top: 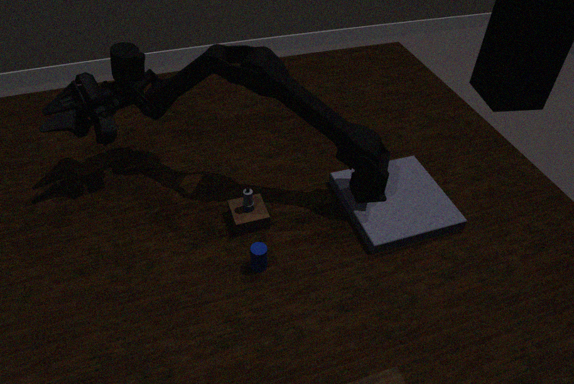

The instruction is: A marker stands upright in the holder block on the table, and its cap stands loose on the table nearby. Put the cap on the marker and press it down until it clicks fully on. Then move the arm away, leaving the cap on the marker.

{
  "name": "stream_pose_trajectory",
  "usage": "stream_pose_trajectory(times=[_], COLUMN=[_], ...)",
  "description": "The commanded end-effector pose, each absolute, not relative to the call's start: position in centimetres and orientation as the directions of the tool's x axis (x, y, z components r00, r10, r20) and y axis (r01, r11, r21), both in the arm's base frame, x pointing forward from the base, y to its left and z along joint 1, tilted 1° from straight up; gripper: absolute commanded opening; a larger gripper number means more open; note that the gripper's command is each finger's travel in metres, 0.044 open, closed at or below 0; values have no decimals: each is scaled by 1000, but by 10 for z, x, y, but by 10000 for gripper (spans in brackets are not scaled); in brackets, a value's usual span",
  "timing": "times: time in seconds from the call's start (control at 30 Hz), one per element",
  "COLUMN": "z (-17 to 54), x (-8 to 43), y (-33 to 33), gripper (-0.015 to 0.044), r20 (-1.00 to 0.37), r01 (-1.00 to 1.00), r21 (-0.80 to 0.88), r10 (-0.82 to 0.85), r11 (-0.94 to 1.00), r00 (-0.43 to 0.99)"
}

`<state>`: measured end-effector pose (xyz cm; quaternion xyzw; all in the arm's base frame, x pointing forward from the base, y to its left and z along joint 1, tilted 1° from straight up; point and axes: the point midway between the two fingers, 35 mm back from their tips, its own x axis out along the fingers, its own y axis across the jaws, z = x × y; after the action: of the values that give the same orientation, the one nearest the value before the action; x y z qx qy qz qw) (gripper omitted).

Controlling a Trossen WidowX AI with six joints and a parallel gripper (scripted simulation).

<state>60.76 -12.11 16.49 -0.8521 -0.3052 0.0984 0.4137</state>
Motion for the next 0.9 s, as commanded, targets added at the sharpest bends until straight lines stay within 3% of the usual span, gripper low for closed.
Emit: stream_pose_trajectory(times=[0.0,0.17,0.37,0.57,0.87], z=[165,170,167,155,138], x=[608,614,605,572,502], y=[-120,-76,10,75,136], gripper=[374,253,253,253,253], r20=[83,11,-187,-392,-645], r01=[434,262,-198,-571,-837], r21=[-770,-908,-979,-808,-447], r10=[602,607,610,593,534], r11=[-467,-327,-51,143,317], r00=[794,795,770,704,547])
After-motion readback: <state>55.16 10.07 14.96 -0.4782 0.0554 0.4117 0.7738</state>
